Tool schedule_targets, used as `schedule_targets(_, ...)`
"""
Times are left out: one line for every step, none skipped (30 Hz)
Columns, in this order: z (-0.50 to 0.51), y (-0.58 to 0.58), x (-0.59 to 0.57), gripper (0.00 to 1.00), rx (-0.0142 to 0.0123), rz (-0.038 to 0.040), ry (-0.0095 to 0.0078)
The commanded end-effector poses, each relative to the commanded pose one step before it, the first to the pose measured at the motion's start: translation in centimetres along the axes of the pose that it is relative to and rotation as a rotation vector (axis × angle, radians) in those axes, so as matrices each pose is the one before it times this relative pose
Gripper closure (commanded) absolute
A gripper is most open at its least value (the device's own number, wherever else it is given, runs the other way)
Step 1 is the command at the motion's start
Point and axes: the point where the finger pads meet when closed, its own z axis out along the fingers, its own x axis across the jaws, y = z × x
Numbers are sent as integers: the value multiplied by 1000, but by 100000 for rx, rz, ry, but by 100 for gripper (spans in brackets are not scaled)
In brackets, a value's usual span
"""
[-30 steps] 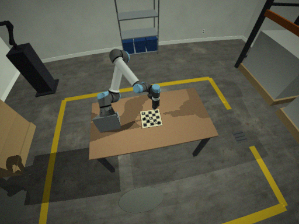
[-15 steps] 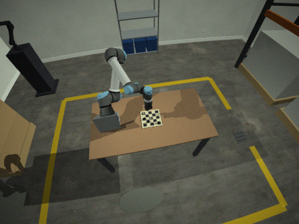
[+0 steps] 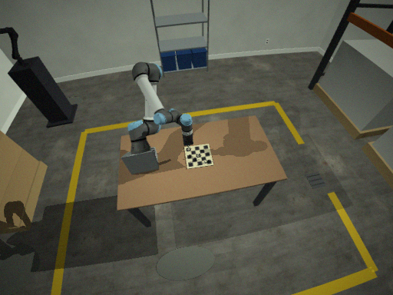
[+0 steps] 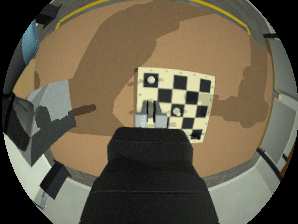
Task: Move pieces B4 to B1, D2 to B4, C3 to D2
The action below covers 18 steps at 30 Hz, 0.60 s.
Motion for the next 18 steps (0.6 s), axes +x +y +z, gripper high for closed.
schedule_targets(-65,16,-57,100,-186,452,167)
schedule_targets(2,0,0,100,-1,0,0)
schedule_targets(13,0,0,100,-4,1,1)
schedule_targets(34,0,0,100,-9,3,2)
schedule_targets(62,0,0,100,-16,6,3)
schedule_targets(96,1,0,100,-25,10,4)
schedule_targets(135,0,-1,100,-35,13,6)
schedule_targets(0,0,0,100,0,0,0)
schedule_targets(0,0,0,100,0,0,0)
schedule_targets(177,0,-2,100,-41,15,7)
schedule_targets(230,1,-1,100,0,0,0)
schedule_targets(274,0,-3,100,0,0,0)
schedule_targets(316,1,-2,100,0,0,0)
schedule_targets(355,1,-2,100,0,0,0)
schedule_targets(390,0,-3,100,0,0,0)
schedule_targets(421,0,-4,100,0,0,0)
schedule_targets(447,1,-3,100,0,0,0)
schedule_targets(467,1,-3,100,0,0,0)
